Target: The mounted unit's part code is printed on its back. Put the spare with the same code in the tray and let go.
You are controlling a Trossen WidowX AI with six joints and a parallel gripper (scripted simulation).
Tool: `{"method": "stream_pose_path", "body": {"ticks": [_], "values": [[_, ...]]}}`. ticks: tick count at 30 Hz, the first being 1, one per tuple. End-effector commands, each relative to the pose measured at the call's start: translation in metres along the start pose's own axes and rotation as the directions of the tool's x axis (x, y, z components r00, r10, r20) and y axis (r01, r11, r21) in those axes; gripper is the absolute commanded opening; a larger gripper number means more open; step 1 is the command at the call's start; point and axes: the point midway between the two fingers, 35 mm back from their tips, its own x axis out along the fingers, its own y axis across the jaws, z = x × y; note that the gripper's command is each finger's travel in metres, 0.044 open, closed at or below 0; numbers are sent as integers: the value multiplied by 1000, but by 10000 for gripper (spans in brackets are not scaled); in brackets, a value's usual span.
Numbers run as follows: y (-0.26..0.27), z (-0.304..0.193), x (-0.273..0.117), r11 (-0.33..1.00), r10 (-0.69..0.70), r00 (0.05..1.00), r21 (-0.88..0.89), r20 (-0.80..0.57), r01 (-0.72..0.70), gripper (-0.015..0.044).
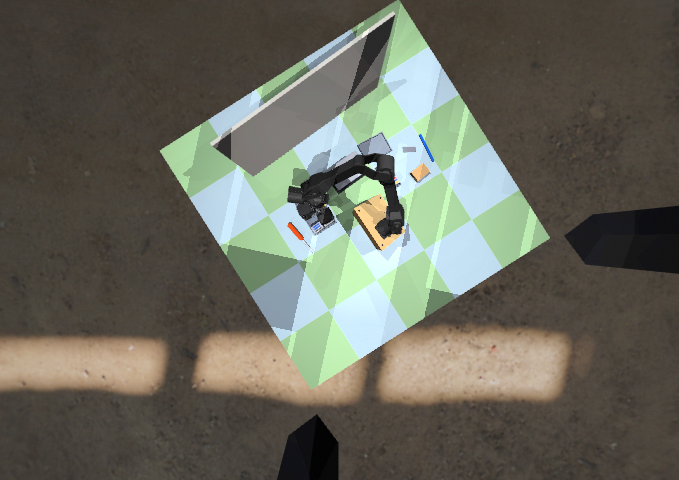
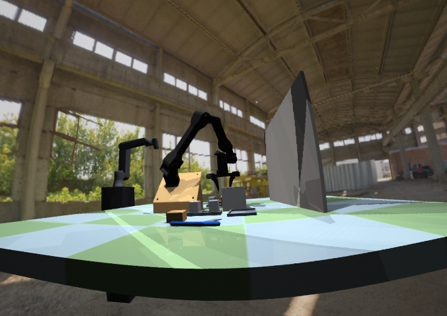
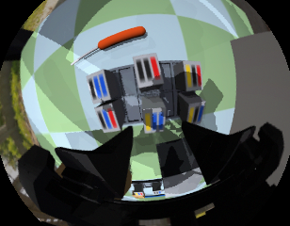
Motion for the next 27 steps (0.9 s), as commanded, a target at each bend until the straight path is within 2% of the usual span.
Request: {"method": "stream_pose_path", "body": {"ticks": [1,27], "values": [[1,-1,12,1000,6,1000,-10,-13,-6,300],[1,-2,55,1000,6,1000,-10,-15,-6,300]]}}
